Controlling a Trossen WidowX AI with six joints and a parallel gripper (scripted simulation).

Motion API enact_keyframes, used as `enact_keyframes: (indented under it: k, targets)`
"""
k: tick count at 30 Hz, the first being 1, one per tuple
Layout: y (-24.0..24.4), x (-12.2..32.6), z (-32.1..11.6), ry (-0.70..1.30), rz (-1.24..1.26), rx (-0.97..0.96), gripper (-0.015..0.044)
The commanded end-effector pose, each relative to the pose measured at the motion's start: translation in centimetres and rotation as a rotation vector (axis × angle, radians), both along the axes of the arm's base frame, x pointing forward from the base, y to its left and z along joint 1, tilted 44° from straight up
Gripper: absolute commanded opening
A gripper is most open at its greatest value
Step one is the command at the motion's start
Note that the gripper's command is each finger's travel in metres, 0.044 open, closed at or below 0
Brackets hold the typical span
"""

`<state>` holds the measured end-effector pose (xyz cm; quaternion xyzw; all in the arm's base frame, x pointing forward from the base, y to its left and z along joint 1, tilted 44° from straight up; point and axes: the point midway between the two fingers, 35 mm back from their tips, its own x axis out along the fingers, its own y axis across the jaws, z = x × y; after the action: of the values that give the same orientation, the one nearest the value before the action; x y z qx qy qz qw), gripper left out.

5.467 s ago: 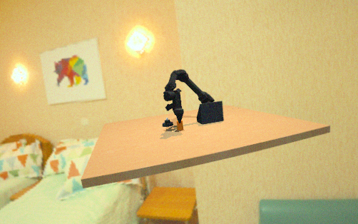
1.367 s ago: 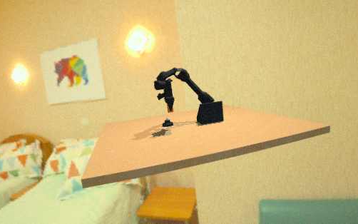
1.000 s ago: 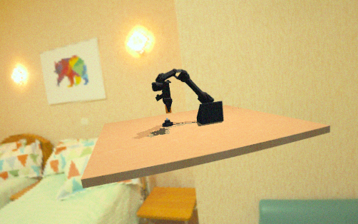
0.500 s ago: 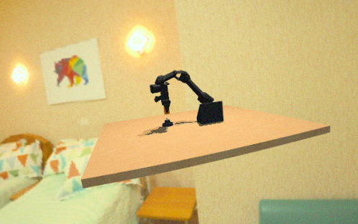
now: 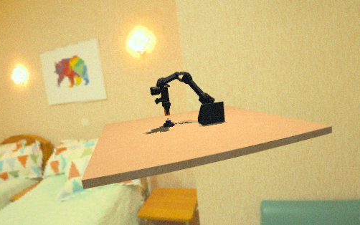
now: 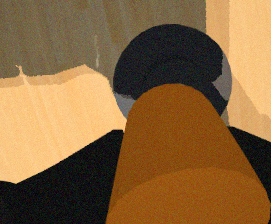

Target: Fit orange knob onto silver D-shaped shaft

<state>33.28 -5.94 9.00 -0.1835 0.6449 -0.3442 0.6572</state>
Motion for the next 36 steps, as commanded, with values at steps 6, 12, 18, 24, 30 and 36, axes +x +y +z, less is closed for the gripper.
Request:
enact_keyframes:
  k: [6, 12, 18, 24, 30, 36]
  targets:
    - [-0.45, -0.14, 0.53, -0.054, -0.043, -0.010, 0.0000]
    - [-0.59, -0.10, 0.68, -0.175, -0.170, -0.021, 0.0000]
    - [-0.67, 0.01, 0.74, -0.293, -0.293, -0.032, 0.0000]
    - [-0.61, 0.07, 0.68, -0.414, -0.419, -0.043, 0.0000]
    - [-0.50, 0.07, 0.56, -0.537, -0.547, -0.055, 0.0000]
    - [-0.35, -0.03, 0.43, -0.661, -0.677, -0.066, 0.0000]
